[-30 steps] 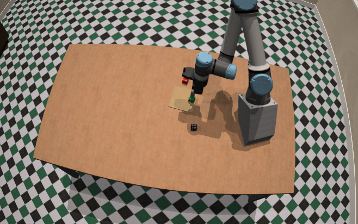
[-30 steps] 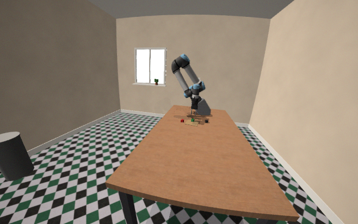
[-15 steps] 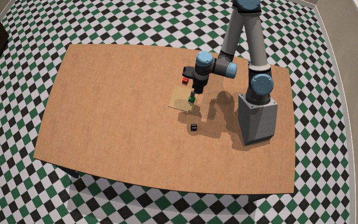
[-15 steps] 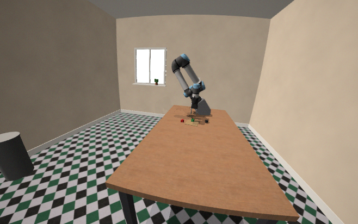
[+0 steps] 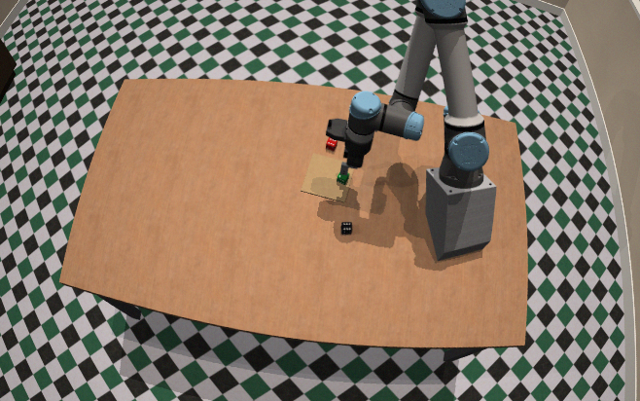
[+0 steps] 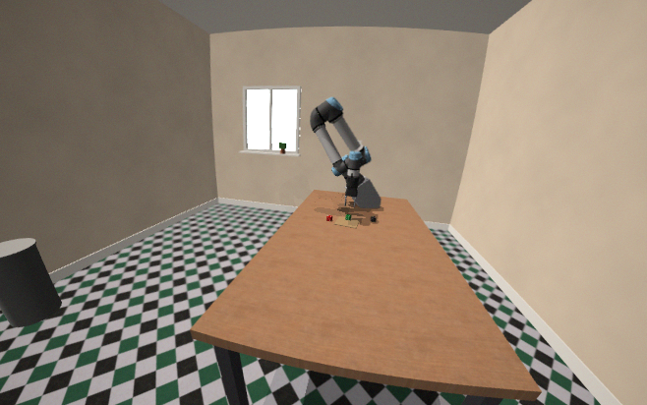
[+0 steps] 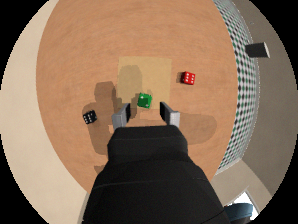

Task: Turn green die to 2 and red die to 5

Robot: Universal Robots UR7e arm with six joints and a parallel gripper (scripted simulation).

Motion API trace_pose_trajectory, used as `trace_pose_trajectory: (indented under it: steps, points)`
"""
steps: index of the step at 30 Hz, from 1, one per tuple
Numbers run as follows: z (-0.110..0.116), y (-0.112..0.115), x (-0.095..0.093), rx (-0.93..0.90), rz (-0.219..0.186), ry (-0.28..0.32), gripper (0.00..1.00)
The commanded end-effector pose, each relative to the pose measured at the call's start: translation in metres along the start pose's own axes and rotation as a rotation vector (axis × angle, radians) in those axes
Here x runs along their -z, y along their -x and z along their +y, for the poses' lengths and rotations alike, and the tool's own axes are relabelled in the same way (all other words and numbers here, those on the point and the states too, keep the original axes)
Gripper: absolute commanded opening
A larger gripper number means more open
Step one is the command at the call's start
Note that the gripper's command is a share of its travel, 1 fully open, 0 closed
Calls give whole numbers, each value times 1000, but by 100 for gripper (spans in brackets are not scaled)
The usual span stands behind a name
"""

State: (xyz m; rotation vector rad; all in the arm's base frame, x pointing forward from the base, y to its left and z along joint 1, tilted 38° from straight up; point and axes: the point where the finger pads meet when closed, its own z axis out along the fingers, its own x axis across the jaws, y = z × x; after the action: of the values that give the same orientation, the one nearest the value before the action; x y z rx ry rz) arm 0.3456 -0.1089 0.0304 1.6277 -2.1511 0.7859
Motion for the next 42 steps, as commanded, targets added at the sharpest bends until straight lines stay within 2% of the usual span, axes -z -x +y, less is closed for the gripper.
trace_pose_trajectory:
  steps: [1,10,16,24,26,39,42]
  points:
    - [0,0,0,0,0,-1,100]
    - [-1,-1,0,-20,0,-1,100]
    - [-6,-7,0,-111,-1,0,100]
    - [-18,-24,-2,-368,-2,1,100]
    - [-18,-24,-2,-368,-2,1,100]
    - [-38,-60,-5,-894,-3,3,100]
    - [-39,-64,-5,-954,-3,3,100]
